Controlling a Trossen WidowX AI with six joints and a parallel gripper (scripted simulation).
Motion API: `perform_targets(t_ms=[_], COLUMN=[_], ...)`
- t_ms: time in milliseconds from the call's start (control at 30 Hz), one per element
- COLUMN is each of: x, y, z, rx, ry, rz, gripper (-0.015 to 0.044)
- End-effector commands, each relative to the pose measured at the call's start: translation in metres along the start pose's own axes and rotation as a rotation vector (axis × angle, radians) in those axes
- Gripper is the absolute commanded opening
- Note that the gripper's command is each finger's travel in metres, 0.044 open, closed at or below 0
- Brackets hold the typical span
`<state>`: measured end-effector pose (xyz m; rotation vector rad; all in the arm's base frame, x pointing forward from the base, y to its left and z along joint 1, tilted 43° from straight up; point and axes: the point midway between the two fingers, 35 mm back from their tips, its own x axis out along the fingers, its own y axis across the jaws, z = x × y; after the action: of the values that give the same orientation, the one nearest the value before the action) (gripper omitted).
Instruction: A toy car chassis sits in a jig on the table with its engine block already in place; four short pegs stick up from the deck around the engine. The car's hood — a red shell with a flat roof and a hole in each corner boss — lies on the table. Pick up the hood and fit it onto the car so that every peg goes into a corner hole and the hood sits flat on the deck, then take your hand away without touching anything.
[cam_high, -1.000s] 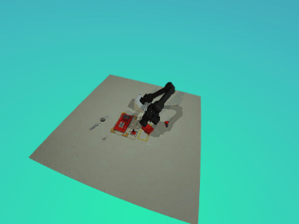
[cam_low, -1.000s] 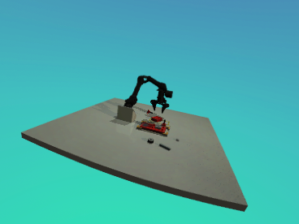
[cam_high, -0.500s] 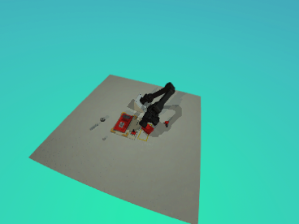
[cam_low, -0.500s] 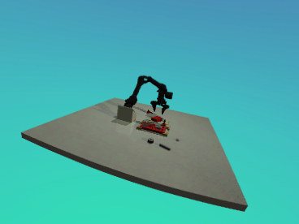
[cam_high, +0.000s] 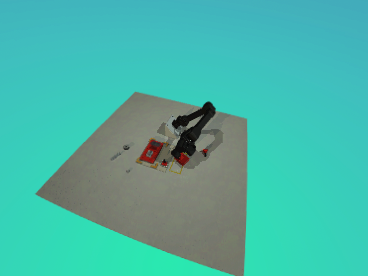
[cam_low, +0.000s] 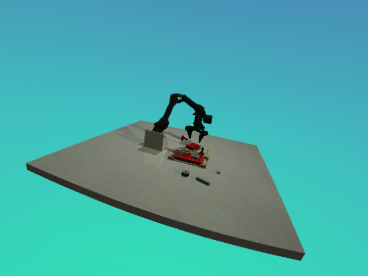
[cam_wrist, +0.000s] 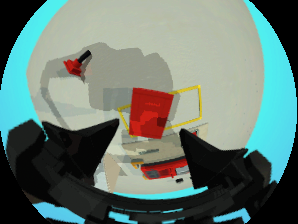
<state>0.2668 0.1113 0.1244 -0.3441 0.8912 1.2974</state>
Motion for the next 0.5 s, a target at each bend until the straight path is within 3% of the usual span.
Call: perform_targets(t_ms=[0, 467], x=[0.006, 0.018], y=[0.002, 0.002], z=[-0.001, -0.002], rx=[0.008, 0.008], ry=[0.002, 0.001], rz=[0.010, 0.010], gripper=[0.0440, 0.0440])
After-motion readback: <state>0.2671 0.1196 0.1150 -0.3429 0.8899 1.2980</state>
